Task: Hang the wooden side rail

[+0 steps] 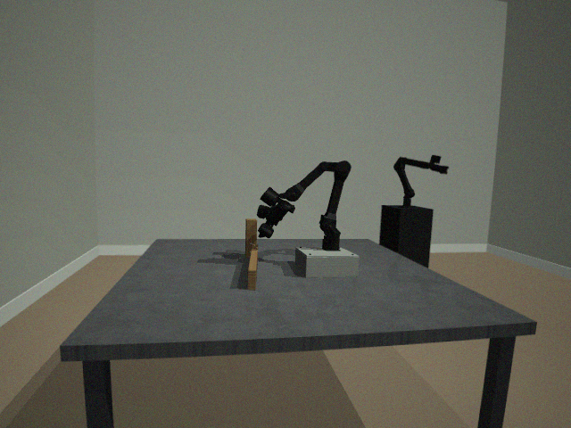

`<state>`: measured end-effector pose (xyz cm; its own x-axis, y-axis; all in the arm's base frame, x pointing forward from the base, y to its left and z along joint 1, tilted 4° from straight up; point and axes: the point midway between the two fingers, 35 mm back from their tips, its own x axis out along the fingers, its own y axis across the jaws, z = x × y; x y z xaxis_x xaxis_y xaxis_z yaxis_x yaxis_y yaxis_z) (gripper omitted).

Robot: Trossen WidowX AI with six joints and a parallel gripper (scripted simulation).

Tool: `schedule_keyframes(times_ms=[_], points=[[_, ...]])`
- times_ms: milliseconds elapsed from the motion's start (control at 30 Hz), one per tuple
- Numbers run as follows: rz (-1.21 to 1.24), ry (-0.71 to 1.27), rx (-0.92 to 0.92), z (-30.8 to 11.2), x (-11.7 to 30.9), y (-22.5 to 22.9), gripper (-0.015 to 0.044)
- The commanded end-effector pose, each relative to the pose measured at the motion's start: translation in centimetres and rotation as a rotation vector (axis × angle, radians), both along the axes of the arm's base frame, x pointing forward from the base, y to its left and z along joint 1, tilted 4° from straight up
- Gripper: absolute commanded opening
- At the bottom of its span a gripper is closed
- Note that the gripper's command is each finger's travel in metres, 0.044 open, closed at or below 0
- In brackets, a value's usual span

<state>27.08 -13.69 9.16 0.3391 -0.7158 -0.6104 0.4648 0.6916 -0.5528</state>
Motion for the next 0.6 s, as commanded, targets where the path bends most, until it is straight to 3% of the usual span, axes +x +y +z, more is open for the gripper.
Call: schedule_keyframes(times_ms=[0,367,567], points=[[-0.174,-0.183,0.034,-0.19,-0.08,0.16,0.044],[-0.51,-0.655,0.113,0.31,0.0,0.68,0.044],[-0.529,-0.685,0.118,0.35,0.01,0.72,0.044]])
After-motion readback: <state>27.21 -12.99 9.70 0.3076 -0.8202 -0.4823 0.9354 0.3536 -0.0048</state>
